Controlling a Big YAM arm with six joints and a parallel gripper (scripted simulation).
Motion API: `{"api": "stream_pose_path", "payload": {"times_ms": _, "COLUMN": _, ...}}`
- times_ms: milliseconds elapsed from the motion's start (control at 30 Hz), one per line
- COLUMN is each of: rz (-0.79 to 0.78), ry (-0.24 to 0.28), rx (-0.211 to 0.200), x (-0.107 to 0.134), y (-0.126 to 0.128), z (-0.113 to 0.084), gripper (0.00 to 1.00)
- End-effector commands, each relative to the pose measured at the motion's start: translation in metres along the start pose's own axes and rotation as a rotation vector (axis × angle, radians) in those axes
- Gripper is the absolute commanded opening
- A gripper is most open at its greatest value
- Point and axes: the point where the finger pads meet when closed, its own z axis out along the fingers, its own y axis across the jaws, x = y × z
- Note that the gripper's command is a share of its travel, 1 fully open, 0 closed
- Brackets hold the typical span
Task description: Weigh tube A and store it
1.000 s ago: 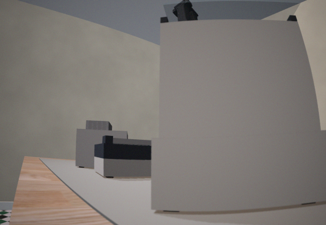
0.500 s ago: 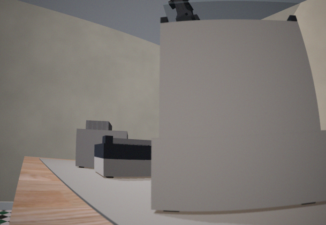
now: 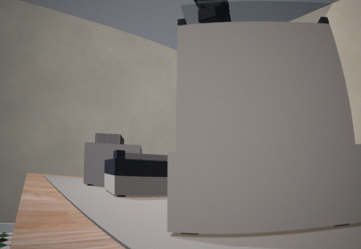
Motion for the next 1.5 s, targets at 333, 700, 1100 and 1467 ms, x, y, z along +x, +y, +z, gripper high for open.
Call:
{"api": "stream_pose_path", "payload": {"times_ms": 333, "rz": -0.209, "ry": -0.021, "rx": 0.001, "x": -0.093, "y": 0.051, "z": -0.005, "gripper": 0.09}}
{"api": "stream_pose_path", "payload": {"times_ms": 700, "rz": -0.348, "ry": -0.027, "rx": 0.003, "x": -0.157, "y": 0.089, "z": -0.007, "gripper": 0.09}}
{"api": "stream_pose_path", "payload": {"times_ms": 1100, "rz": -0.337, "ry": -0.042, "rx": 0.002, "x": -0.149, "y": 0.084, "z": -0.015, "gripper": 0.09}}
{"api": "stream_pose_path", "payload": {"times_ms": 1467, "rz": -0.338, "ry": -0.040, "rx": 0.002, "x": -0.147, "y": 0.082, "z": -0.016, "gripper": 0.09}}
